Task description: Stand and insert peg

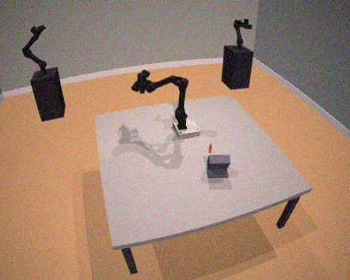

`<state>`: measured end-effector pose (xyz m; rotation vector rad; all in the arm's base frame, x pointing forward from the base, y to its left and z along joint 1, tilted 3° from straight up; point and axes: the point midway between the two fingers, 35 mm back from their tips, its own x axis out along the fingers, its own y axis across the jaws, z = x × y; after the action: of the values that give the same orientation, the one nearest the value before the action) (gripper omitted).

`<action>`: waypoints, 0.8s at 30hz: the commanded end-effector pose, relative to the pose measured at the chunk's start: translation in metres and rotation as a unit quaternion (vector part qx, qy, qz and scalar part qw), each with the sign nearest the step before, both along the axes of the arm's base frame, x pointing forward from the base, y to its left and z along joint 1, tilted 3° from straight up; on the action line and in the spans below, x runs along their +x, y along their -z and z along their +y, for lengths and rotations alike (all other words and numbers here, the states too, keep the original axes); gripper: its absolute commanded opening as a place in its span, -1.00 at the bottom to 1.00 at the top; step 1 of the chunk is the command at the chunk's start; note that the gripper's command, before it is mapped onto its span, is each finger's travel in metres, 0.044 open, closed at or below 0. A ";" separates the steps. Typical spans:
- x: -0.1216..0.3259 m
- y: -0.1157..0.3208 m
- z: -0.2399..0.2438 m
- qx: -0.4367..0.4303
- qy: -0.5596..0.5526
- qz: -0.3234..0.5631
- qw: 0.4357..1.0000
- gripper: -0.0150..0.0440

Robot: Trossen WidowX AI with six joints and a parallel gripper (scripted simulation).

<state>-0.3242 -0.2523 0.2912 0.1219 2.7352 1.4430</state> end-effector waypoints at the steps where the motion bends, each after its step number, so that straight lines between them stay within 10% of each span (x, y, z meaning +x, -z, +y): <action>1: 0.020 0.003 -0.030 0.043 -0.060 -0.011 0.997 1.00; 24: 0.148 0.027 -0.131 0.232 -0.310 -0.022 0.922 1.00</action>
<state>-0.2040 -0.3658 0.2708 -0.6678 2.5029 2.0673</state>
